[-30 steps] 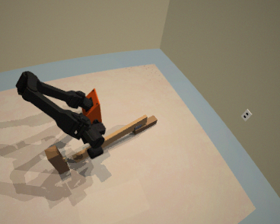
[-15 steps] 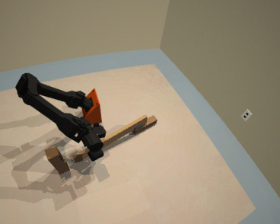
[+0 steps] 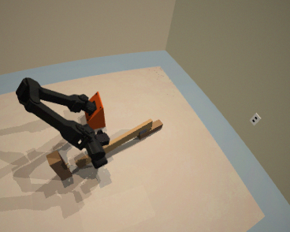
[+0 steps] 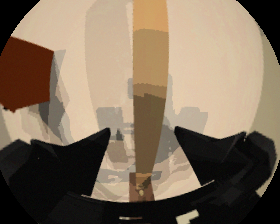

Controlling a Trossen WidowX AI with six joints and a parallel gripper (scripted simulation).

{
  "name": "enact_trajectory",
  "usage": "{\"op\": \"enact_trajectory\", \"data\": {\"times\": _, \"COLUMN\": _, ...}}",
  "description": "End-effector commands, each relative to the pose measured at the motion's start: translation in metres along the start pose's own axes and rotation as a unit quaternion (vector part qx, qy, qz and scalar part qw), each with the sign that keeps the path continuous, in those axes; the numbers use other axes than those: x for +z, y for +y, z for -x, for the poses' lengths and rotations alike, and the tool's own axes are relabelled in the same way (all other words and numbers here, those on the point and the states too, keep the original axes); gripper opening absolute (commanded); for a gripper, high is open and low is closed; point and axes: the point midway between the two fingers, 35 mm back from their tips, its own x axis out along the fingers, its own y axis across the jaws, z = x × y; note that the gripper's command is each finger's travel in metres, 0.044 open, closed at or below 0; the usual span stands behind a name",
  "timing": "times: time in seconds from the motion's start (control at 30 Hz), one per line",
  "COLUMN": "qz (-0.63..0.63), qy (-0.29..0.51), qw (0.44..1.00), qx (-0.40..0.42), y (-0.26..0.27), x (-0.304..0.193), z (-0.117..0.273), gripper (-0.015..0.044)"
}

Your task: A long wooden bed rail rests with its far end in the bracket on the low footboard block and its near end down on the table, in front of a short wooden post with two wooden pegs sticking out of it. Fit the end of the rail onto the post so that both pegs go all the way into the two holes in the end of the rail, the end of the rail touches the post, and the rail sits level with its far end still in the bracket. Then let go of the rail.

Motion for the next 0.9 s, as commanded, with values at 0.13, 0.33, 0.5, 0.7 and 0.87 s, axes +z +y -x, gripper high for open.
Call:
{"op": "enact_trajectory", "data": {"times": 0.13, "qz": 0.007, "qy": 0.002, "qw": 1.0, "qx": 0.008, "y": 0.0033, "x": 0.0012, "z": -0.0063, "gripper": 0.0309}}
{"op": "enact_trajectory", "data": {"times": 0.33, "qz": 0.007, "qy": 0.002, "qw": 1.0, "qx": 0.008, "y": 0.0033, "x": 0.0012, "z": -0.0063, "gripper": 0.0151}}
{"op": "enact_trajectory", "data": {"times": 0.5, "qz": 0.007, "qy": 0.002, "qw": 1.0, "qx": 0.008, "y": 0.0033, "x": 0.0012, "z": -0.0063, "gripper": 0.0059}}
{"op": "enact_trajectory", "data": {"times": 0.7, "qz": 0.007, "qy": 0.002, "qw": 1.0, "qx": 0.008, "y": 0.0033, "x": 0.0012, "z": -0.0063, "gripper": 0.0019}}
{"op": "enact_trajectory", "data": {"times": 0.87, "qz": 0.007, "qy": 0.002, "qw": 1.0, "qx": 0.008, "y": 0.0033, "x": 0.0012, "z": -0.0063, "gripper": 0.0}}
